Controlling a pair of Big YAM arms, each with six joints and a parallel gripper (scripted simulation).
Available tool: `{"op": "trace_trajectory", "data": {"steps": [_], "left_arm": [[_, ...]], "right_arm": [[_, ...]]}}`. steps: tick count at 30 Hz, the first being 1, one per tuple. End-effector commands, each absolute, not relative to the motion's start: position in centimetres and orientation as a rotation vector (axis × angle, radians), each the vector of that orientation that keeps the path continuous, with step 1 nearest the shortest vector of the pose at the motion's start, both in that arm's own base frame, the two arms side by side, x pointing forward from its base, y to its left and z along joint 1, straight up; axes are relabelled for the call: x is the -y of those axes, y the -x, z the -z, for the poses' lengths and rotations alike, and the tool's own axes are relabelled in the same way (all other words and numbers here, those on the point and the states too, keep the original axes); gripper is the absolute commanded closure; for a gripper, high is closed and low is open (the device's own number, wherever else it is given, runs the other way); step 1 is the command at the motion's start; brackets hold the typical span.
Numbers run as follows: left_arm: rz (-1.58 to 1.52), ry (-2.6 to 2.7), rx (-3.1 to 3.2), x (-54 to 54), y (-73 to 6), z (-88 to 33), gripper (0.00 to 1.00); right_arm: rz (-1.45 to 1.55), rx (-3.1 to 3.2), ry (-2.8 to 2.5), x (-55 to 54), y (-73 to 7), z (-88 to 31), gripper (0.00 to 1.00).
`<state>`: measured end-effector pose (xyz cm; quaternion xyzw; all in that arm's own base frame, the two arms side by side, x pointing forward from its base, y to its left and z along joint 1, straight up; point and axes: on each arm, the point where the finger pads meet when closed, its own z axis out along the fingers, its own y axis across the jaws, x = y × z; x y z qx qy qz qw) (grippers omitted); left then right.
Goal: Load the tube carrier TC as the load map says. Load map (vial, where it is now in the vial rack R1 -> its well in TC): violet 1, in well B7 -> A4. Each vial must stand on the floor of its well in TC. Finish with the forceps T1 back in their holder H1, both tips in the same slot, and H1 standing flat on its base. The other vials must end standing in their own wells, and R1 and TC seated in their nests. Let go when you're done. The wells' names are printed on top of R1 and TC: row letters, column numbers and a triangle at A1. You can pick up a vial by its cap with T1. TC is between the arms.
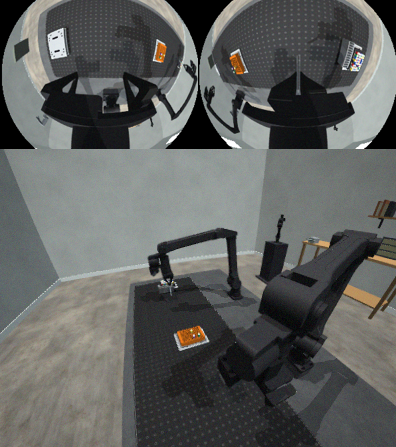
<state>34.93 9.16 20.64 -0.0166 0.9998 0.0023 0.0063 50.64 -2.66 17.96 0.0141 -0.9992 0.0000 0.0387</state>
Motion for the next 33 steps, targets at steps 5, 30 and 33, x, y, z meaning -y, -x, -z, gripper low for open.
{"op": "trace_trajectory", "data": {"steps": [5, 30, 33], "left_arm": [[0.008, 0.022, -3.155, -8.7, -34.9, -19.8, 0.0], [0.008, 0.022, -3.155, -8.7, -34.9, -19.8, 0.0], [0.008, 0.022, -3.155, -8.7, -34.9, -19.8, 0.0]], "right_arm": [[-0.006, 3.1, -0.057, 4.1, -52.4, -19.6, 0.93], [-0.01, 3.097, -0.057, 8.0, -52.9, -19.5, 0.93], [-0.01, 3.097, -0.057, 8.5, -52.9, -19.5, 0.93]]}}
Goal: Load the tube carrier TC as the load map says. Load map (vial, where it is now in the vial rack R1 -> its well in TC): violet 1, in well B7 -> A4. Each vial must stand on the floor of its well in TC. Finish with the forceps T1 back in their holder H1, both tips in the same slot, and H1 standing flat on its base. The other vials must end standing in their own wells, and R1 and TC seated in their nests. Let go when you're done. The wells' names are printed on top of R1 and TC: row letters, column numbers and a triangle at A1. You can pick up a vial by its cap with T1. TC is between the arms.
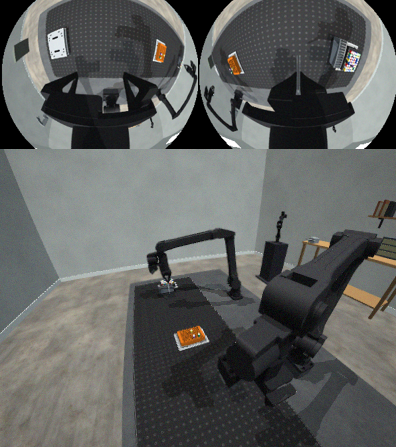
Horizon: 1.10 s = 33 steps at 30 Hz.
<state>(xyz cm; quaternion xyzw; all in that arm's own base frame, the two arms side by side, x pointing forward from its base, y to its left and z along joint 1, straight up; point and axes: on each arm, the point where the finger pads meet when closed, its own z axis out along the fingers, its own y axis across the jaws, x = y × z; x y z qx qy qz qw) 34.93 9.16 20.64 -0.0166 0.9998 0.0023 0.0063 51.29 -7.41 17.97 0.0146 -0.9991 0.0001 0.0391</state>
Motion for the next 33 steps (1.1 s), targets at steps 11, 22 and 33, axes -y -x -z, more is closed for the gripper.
{"op": "trace_trajectory", "data": {"steps": [11, 22, 33], "left_arm": [[0.008, 0.022, -3.155, -8.7, -34.9, -19.8, 0.0], [0.008, 0.022, -3.155, -8.7, -34.9, -19.8, 0.0], [0.008, 0.022, -3.155, -8.7, -34.9, -19.8, 0.0]], "right_arm": [[-0.012, 3.097, -0.057, 10.1, -53.1, -19.5, 0.93], [-0.013, 3.097, -0.066, 11.3, -53.3, -19.6, 0.93], [-0.015, 3.096, -0.057, 13.4, -53.4, -19.6, 0.93]]}}
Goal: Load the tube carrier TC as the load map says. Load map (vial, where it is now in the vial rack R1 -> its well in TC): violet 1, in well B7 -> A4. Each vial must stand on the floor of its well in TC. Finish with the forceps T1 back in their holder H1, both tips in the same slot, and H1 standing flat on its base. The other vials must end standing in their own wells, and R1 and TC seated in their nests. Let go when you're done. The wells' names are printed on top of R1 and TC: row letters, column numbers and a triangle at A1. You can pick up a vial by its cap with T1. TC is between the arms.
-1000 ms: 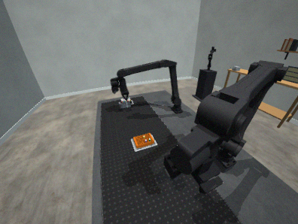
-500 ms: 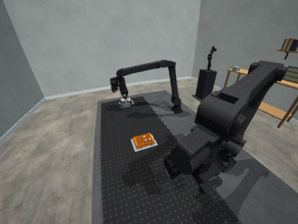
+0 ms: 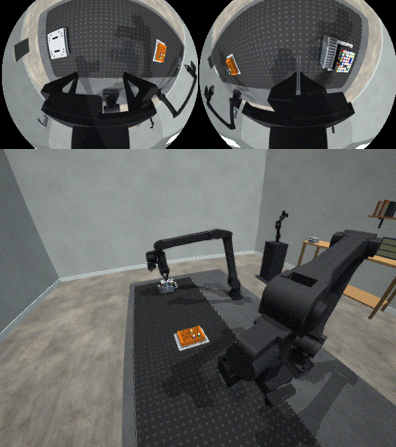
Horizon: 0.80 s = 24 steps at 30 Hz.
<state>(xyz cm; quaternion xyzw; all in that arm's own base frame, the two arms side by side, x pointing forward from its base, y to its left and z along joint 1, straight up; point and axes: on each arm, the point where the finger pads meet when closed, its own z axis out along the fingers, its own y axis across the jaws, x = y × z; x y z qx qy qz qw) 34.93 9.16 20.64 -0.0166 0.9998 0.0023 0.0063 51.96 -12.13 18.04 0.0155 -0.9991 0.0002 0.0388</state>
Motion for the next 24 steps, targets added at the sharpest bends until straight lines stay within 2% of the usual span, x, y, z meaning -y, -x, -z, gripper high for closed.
{"op": "trace_trajectory", "data": {"steps": [1, 24], "left_arm": [[0.008, 0.022, -3.155, -8.7, -34.9, -19.8, 0.0], [0.008, 0.022, -3.155, -8.7, -34.9, -19.8, 0.0]], "right_arm": [[-0.015, 3.096, -0.057, 13.6, -53.5, -19.6, 0.93], [-0.018, 3.096, -0.059, 16.7, -53.8, -19.6, 0.93]]}}
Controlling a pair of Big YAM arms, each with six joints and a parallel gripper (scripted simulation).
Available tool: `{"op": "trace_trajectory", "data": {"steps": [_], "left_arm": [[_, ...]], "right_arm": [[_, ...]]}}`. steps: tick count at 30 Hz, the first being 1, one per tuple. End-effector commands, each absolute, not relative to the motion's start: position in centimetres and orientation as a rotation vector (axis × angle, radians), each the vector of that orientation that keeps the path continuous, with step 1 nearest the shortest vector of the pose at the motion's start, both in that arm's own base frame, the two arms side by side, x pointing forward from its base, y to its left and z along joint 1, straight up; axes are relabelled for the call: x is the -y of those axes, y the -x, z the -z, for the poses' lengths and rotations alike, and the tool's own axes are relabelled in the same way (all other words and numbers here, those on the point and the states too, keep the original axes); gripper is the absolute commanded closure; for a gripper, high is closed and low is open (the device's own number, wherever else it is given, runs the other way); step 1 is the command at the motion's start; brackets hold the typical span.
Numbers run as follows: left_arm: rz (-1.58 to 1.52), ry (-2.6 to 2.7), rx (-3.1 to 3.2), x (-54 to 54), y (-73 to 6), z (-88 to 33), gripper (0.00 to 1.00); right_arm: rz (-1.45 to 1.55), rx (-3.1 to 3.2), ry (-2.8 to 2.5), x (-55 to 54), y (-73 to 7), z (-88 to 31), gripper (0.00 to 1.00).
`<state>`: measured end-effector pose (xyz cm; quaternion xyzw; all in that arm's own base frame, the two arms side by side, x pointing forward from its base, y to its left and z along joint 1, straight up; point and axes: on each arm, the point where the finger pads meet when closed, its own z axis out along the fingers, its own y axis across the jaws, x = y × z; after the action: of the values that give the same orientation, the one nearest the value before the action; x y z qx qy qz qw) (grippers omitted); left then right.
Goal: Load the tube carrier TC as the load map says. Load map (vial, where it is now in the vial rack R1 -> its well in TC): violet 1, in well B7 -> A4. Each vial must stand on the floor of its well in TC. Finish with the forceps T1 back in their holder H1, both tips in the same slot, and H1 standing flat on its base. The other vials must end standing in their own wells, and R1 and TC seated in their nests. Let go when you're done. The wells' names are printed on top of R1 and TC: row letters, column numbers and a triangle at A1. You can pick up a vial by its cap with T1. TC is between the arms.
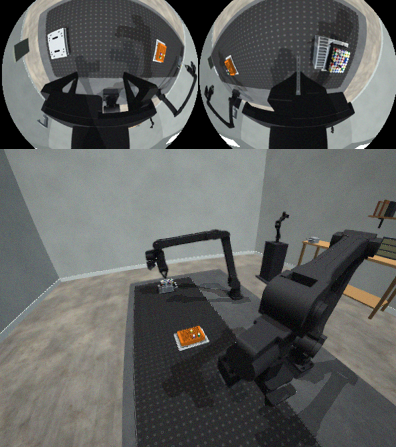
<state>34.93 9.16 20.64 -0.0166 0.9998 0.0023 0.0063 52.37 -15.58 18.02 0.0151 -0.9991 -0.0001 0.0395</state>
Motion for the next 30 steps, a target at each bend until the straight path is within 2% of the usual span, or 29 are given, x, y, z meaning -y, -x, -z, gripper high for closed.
{"op": "trace_trajectory", "data": {"steps": [1, 30], "left_arm": [[0.008, 0.022, -3.155, -8.7, -34.9, -19.8, 0.0], [0.008, 0.022, -3.155, -8.7, -34.9, -19.8, 0.0]], "right_arm": [[-0.018, 3.096, -0.057, 17.0, -53.8, -19.6, 0.93], [-0.022, 3.095, -0.057, 21.4, -54.3, -19.7, 0.93]]}}
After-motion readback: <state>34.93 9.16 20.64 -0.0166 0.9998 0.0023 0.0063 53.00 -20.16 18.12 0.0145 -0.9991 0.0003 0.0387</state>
